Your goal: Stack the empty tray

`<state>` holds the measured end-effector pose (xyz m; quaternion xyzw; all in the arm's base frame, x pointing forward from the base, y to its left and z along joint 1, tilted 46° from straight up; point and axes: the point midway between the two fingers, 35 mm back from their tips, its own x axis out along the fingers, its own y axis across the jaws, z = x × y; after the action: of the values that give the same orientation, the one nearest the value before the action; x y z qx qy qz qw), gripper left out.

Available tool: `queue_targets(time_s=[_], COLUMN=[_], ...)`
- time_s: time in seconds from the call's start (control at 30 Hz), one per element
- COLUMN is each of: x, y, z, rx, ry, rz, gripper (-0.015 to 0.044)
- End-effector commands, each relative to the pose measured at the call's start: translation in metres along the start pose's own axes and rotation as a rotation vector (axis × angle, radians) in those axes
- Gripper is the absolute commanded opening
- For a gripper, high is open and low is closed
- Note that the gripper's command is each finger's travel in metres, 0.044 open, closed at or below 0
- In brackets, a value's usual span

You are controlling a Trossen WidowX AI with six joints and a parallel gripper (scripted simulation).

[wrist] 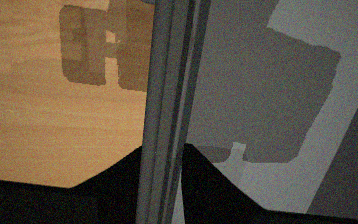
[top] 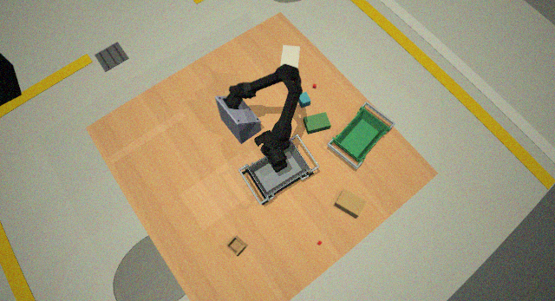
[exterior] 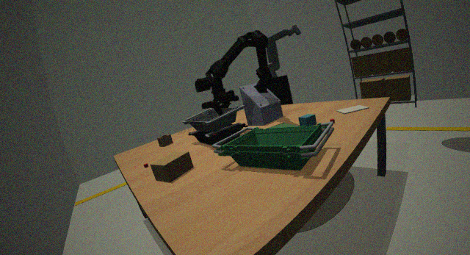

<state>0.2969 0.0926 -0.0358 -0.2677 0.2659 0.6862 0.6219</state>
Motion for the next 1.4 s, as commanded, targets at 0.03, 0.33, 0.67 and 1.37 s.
queue_targets(time_s=[0.03, 0.33, 0.67, 1.37], x=[0.005, 0.005, 0.005, 0.012], y=[0.005, 0.005, 0.005, 0.007], z=[0.001, 0.001, 0.001, 0.001], rx=[0.011, 0.011, 0.011, 0.011], ry=[-0.002, -0.002, -0.002, -0.002], rz=[0.021, 0.021, 0.021, 0.021], gripper=[0.0000, 0.0000, 0.0000, 0.0000])
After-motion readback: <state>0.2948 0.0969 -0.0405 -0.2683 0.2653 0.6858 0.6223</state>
